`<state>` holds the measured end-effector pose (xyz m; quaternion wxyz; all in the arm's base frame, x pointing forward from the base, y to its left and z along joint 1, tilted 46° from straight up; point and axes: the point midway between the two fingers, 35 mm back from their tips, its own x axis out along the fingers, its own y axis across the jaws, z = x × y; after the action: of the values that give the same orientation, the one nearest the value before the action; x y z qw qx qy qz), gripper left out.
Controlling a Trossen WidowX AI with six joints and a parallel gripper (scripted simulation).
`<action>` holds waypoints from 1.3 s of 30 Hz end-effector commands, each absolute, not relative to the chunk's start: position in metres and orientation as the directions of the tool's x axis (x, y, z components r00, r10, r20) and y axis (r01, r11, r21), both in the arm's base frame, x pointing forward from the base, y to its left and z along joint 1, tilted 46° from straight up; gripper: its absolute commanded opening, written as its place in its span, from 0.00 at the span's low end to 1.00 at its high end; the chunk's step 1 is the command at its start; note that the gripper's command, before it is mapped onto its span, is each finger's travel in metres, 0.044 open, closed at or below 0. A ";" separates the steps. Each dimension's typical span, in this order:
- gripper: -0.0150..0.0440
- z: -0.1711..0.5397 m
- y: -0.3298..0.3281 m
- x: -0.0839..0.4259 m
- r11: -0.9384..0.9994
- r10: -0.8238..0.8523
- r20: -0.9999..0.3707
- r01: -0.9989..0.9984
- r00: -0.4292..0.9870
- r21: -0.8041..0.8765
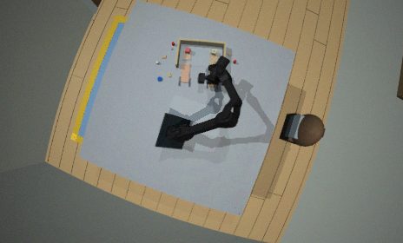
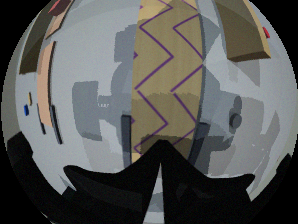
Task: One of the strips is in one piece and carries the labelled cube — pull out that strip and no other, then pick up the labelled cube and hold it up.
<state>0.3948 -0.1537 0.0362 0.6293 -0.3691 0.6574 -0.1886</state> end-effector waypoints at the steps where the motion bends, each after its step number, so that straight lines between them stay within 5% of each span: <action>1: 0.25 0.034 -0.158 0.386 0.660 -0.721 -0.691 -0.252 0.052 -0.707; 39: 0.25 0.040 -0.171 0.329 0.660 -0.721 -0.691 -0.254 0.050 -0.707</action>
<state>0.3401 -0.1660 0.0440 0.6307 -0.3709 0.6551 -0.1883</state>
